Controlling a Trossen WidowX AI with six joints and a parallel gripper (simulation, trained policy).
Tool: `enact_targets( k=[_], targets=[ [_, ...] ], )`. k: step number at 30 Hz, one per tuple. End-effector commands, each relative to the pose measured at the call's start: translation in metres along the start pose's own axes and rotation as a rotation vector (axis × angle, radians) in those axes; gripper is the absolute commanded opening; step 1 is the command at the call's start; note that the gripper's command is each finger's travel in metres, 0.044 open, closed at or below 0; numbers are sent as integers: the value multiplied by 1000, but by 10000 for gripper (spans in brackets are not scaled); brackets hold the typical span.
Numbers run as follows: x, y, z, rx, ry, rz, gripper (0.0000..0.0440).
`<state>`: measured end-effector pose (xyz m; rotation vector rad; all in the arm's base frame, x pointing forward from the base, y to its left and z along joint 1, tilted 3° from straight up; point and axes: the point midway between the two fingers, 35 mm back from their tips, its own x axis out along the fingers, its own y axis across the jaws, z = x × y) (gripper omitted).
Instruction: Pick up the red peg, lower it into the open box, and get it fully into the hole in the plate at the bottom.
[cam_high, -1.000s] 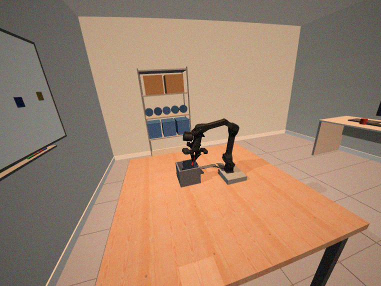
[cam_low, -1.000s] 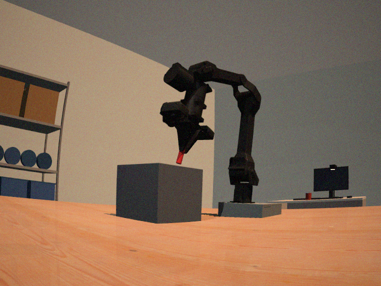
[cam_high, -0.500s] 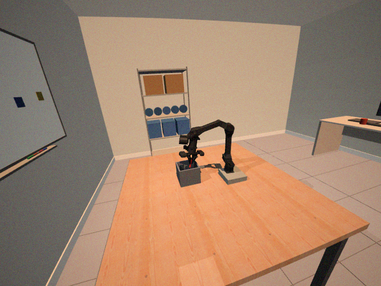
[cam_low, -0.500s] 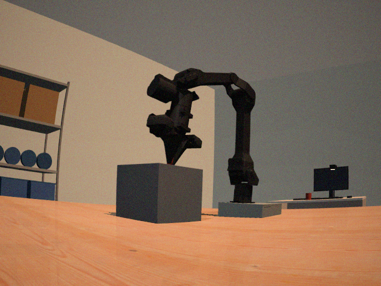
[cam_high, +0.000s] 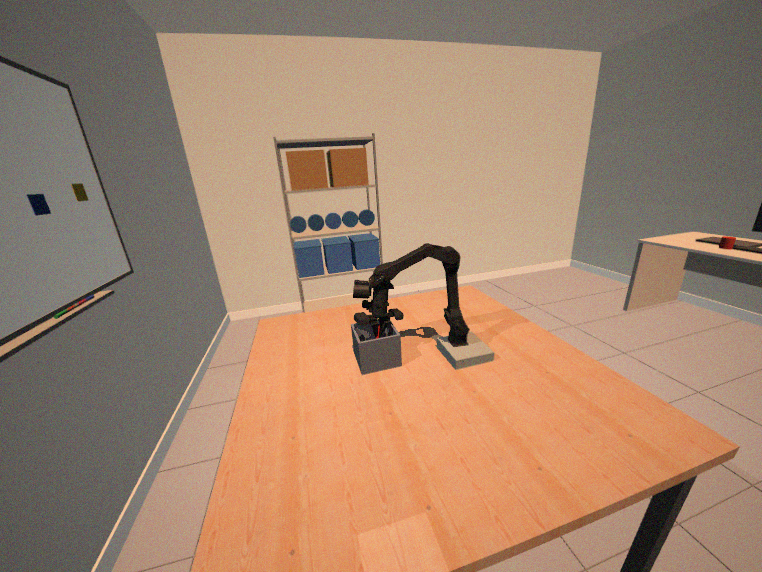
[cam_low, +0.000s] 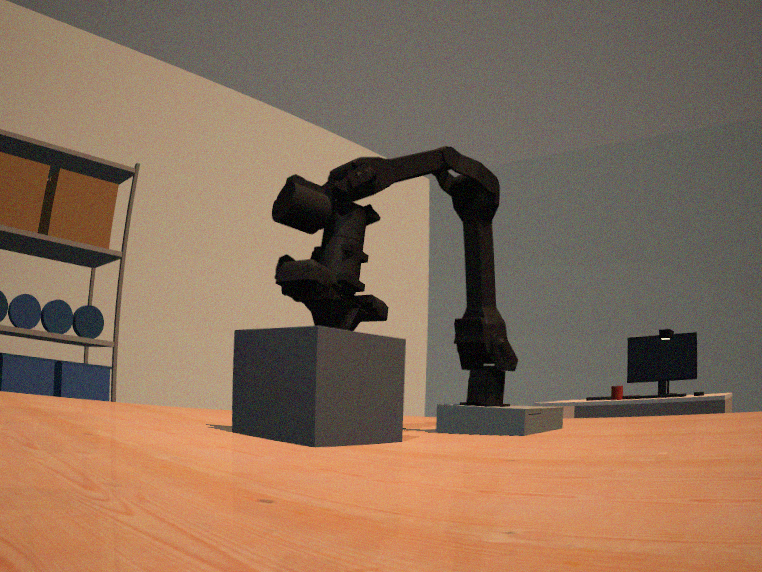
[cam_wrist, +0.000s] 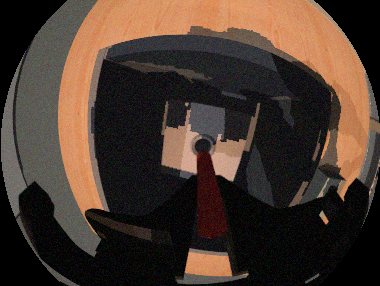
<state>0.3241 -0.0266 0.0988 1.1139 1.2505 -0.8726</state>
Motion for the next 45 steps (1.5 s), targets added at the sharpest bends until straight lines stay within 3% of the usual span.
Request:
enact_targets(
  k=[1,8,10,16,34,45],
  targets=[
    [12,-1,0,-14,16,-14,0],
    [30,1,3,-44,17,-27,0],
    [34,-1,4,-49,17,-42,45],
    [40,3,6,-70,17,-55,103],
    [32,0,-23,-28,174,-84,47],
    [34,-3,-35,-17,205,-110,87]
  ],
)
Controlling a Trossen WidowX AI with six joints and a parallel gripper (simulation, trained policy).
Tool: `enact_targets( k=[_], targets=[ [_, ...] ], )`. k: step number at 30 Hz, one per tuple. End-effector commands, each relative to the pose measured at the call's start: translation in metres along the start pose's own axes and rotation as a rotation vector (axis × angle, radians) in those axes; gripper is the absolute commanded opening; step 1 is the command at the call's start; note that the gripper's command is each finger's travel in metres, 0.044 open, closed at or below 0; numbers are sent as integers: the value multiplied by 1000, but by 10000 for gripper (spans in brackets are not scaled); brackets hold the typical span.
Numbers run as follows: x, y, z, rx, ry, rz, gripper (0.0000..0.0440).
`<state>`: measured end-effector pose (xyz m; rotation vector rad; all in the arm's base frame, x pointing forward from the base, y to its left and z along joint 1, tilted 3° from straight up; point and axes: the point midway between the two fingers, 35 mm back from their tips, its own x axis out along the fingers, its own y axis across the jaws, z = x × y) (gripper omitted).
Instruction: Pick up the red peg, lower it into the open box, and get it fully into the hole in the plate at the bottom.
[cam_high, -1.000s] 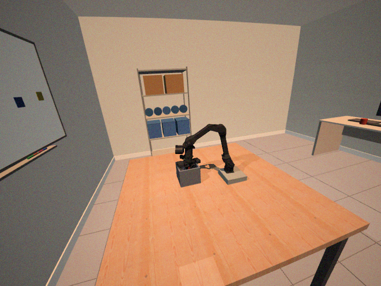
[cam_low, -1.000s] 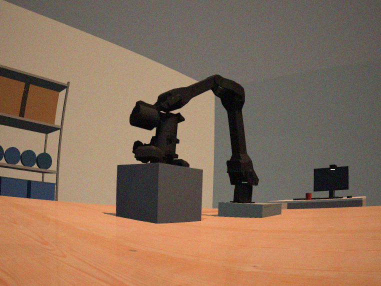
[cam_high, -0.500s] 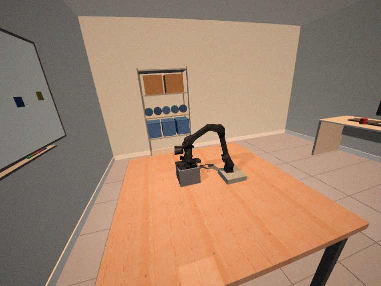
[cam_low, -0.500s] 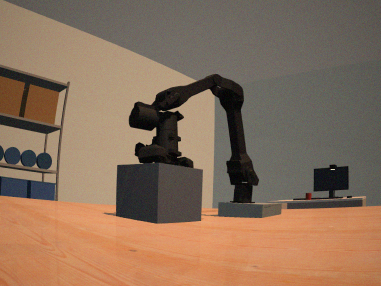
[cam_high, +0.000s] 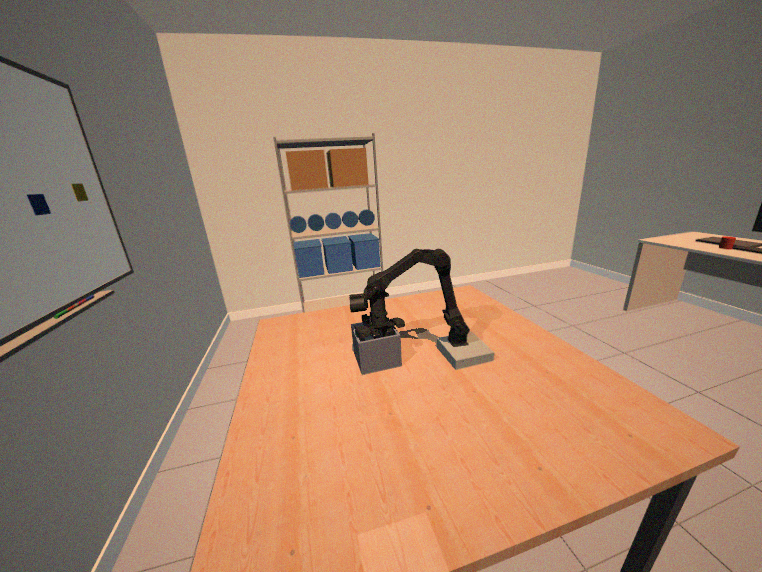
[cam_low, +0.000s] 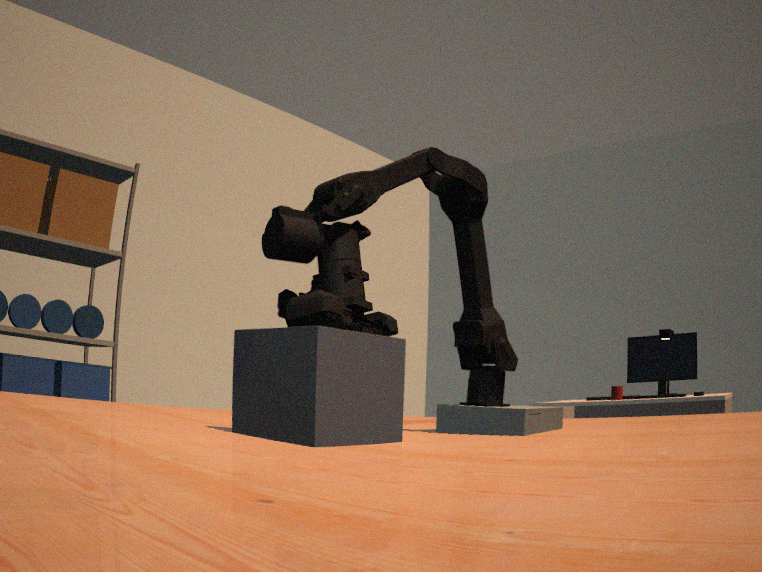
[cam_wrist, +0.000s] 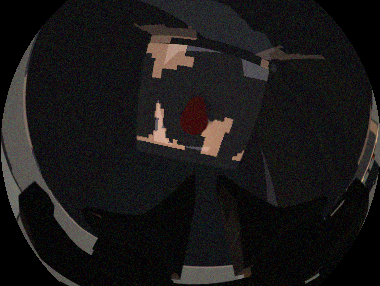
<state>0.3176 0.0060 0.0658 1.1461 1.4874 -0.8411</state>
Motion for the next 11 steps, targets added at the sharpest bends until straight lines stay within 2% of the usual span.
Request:
enact_targets(
  k=[1,11],
  targets=[
    [0,0,-4,5,11,-7,87],
    [-3,-5,-16,20,41,-36,68]
  ],
)
